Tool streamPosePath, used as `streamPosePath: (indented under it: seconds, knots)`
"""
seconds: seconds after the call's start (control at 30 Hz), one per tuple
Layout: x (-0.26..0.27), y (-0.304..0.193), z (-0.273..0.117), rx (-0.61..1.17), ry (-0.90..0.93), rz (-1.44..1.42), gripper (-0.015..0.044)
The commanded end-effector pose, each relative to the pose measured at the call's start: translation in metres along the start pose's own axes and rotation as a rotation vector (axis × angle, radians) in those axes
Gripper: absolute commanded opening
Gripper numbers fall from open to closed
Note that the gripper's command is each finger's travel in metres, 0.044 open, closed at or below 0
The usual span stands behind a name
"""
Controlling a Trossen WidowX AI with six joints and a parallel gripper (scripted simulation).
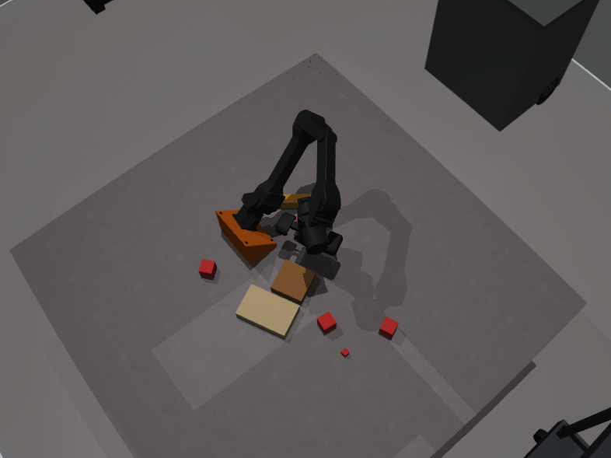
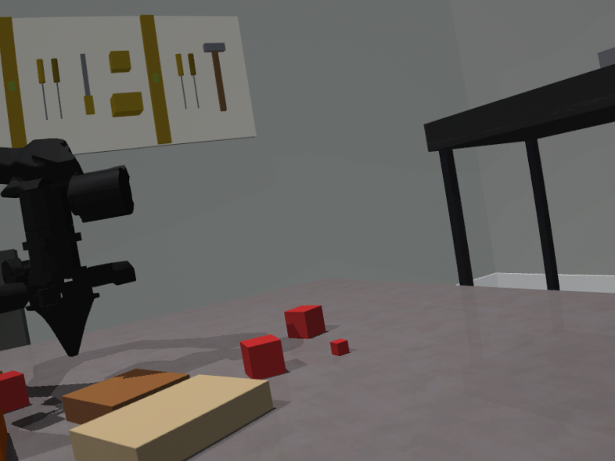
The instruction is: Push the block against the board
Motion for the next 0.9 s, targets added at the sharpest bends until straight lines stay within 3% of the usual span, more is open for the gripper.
streamPosePath:
  seconds: [0.0, 0.87]
  knots:
    - [0.0008, 0.0006, -0.0057, -0.003, 0.008, -0.003, 0.0]
    - [-0.0006, -0.0071, -0.0057, 0.002, 0.008, 0.843, 0.0]
Point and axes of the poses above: the point midway between the two fingers, 35 mm back from their tips, its own z axis out along the fingers, its own x axis across the jaws, y = z × x, the point moved 3 cm from there along -z, back along the fingers, and after that the axes turned 8 degrees about z, right-handed, at the moved point
